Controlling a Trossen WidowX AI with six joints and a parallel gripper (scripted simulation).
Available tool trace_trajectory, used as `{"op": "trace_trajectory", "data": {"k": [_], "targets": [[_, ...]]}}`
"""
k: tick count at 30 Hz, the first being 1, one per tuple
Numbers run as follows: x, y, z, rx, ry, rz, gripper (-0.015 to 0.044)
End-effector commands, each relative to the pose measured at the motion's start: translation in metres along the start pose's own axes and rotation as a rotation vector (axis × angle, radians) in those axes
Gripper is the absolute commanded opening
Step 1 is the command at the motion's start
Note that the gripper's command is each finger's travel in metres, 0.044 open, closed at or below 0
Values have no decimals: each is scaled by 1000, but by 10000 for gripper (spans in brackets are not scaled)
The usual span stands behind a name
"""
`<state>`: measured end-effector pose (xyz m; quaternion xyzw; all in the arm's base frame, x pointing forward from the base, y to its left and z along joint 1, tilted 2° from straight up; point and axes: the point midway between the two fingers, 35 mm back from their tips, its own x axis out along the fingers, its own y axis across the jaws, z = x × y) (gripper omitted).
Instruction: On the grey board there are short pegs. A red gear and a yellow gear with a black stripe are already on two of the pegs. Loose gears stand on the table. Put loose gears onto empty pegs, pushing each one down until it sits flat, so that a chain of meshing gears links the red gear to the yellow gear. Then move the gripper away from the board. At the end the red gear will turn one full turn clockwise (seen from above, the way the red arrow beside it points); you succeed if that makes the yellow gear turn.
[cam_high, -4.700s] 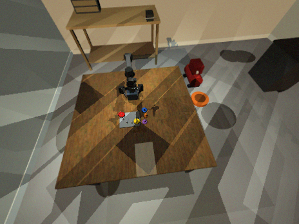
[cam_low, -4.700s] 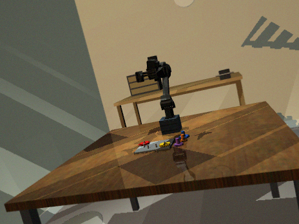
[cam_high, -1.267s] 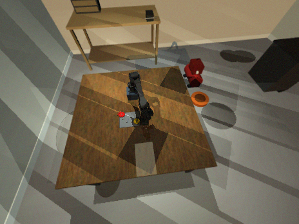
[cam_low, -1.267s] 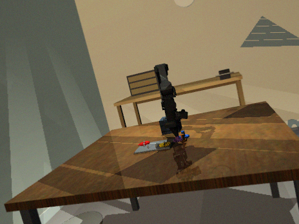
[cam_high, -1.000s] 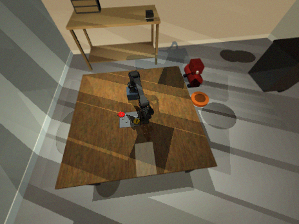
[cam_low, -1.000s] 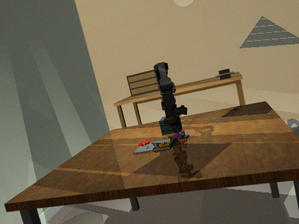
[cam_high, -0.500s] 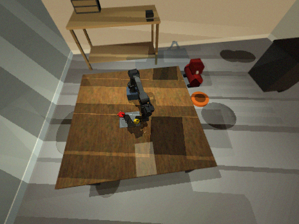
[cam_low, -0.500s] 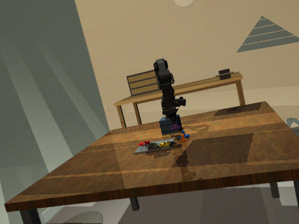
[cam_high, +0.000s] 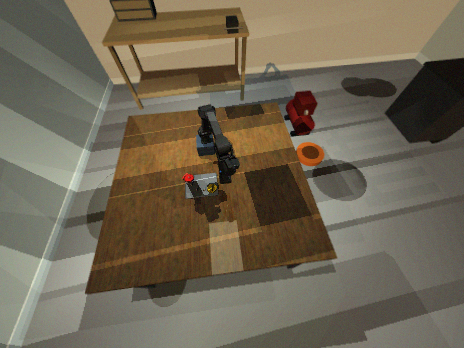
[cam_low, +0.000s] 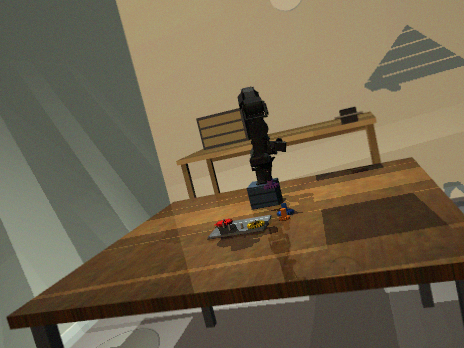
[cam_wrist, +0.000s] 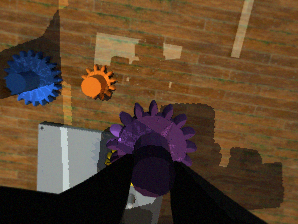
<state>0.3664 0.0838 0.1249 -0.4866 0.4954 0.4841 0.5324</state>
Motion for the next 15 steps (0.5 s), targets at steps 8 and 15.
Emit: {"op": "trace_trajectory", "data": {"k": [8,15], "targets": [[2,-3,-20,-1,-3,-8,0],[11,0,-41,20,2,6,0]]}}
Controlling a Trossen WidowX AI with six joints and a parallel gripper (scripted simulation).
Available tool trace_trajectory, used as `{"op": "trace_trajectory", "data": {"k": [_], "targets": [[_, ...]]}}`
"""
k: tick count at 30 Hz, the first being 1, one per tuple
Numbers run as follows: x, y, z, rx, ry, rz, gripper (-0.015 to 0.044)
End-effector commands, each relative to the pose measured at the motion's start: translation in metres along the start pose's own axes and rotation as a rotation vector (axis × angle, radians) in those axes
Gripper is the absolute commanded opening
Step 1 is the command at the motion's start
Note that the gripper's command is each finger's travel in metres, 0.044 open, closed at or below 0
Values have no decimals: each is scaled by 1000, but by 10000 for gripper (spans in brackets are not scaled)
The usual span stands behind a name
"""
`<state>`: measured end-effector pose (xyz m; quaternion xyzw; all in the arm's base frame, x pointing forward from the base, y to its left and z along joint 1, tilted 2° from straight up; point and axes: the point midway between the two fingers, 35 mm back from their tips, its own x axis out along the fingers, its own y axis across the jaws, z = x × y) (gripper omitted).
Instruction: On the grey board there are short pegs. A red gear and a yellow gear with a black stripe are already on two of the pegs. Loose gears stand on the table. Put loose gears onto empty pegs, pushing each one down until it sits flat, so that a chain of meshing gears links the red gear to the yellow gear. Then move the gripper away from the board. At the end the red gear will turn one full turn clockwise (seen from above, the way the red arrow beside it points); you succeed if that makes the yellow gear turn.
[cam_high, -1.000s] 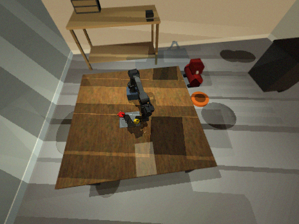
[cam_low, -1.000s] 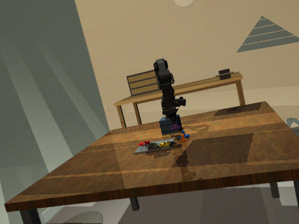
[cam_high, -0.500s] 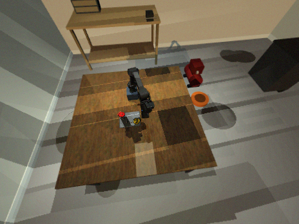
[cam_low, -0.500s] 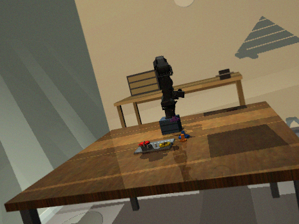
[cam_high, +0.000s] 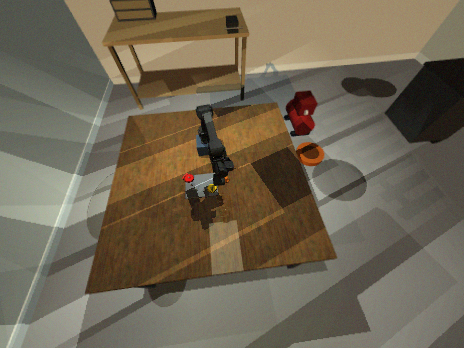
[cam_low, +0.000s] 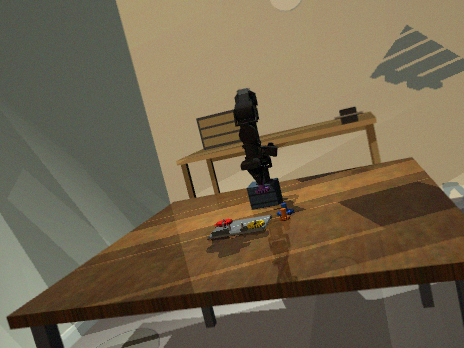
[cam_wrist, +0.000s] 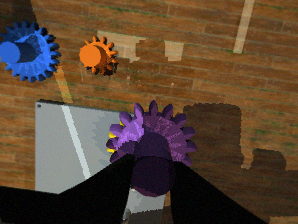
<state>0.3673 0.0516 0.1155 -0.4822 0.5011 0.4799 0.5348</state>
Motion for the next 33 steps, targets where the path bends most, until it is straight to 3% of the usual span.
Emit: {"op": "trace_trajectory", "data": {"k": [1,33], "targets": [[4,2,-11,3,-1,3,0],[35,8,-98,-3,6,-2,0]]}}
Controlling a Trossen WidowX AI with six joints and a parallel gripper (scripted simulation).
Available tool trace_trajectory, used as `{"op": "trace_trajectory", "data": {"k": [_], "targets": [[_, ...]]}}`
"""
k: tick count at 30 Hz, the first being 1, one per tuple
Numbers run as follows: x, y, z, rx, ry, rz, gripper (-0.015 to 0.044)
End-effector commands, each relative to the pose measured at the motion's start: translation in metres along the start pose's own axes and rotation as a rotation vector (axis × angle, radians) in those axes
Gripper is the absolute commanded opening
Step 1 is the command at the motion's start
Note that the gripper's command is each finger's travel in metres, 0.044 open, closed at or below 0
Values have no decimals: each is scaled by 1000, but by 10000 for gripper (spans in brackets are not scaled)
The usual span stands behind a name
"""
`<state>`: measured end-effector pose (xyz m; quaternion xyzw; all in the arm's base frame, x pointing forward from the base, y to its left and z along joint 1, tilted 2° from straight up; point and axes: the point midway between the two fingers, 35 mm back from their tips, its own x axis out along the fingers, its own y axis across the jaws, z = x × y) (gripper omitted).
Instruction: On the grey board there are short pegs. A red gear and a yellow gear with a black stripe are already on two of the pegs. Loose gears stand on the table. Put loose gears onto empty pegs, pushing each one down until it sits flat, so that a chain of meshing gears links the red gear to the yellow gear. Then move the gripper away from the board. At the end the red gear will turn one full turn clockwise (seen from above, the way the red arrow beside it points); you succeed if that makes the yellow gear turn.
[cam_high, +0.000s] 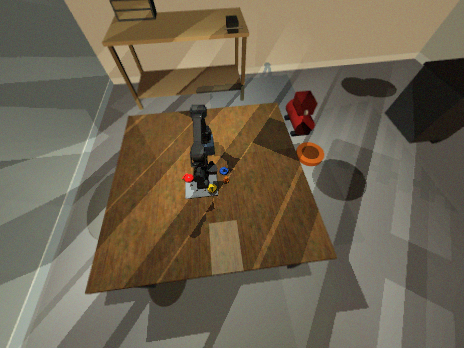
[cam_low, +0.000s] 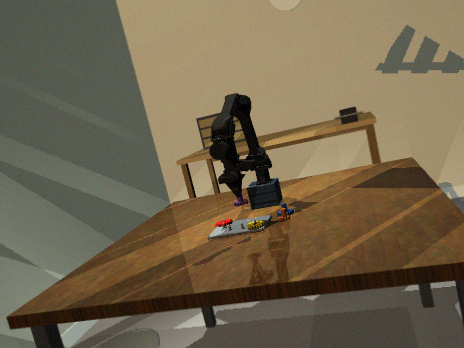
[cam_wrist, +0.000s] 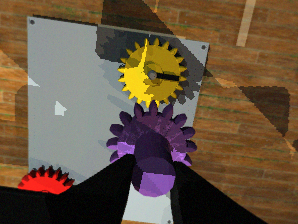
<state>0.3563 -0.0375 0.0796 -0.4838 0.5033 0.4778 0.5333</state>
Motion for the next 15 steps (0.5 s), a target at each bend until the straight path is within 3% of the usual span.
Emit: {"op": "trace_trajectory", "data": {"k": [1,15], "targets": [[3,3,-10,-4,-1,-2,0],[17,14,-46,-11,1,-4,0]]}}
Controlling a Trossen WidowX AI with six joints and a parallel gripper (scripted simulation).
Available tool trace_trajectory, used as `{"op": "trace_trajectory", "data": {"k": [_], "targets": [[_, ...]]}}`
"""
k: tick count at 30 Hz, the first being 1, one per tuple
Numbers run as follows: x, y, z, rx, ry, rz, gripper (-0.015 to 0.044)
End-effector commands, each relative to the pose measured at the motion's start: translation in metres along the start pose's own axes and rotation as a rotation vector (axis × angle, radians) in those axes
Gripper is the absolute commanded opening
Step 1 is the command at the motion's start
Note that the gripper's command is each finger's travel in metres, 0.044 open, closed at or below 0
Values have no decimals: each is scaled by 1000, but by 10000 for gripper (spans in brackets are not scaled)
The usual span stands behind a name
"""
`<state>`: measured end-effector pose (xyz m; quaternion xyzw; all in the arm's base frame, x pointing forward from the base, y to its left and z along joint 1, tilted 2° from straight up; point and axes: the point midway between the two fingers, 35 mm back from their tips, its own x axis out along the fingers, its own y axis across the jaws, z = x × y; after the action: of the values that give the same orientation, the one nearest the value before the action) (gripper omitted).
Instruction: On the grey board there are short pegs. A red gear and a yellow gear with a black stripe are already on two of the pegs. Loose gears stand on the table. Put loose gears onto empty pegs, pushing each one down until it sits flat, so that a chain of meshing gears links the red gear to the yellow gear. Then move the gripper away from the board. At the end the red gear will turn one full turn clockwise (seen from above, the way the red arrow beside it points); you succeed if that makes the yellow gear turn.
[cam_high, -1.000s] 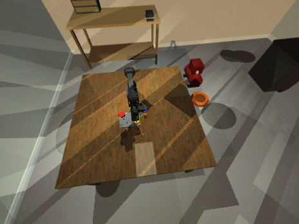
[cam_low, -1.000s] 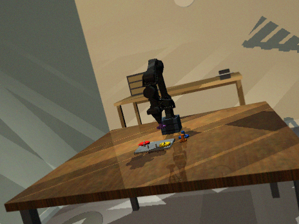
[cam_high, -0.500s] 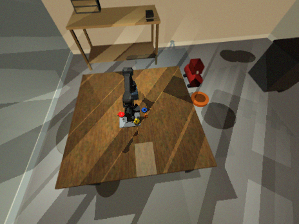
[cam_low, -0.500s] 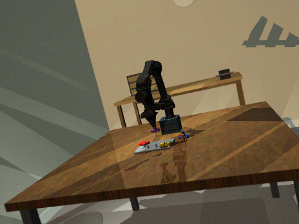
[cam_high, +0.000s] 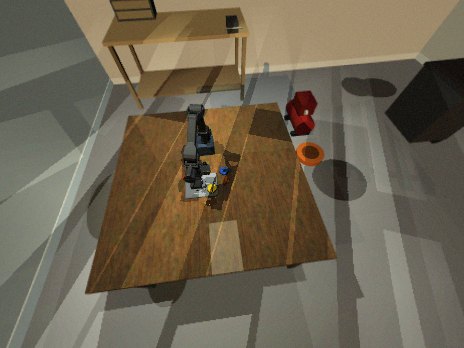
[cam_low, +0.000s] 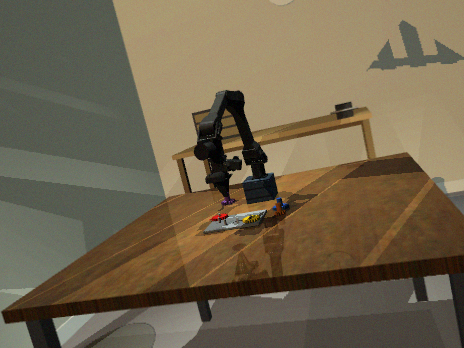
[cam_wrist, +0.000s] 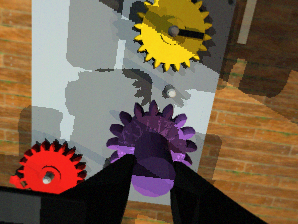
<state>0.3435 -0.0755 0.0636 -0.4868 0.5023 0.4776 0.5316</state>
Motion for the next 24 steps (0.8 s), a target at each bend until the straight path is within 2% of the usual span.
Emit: {"op": "trace_trajectory", "data": {"k": [1,24], "targets": [[4,4,-9,-6,-3,-1,0],[26,32,-62,-16,1,-5,0]]}}
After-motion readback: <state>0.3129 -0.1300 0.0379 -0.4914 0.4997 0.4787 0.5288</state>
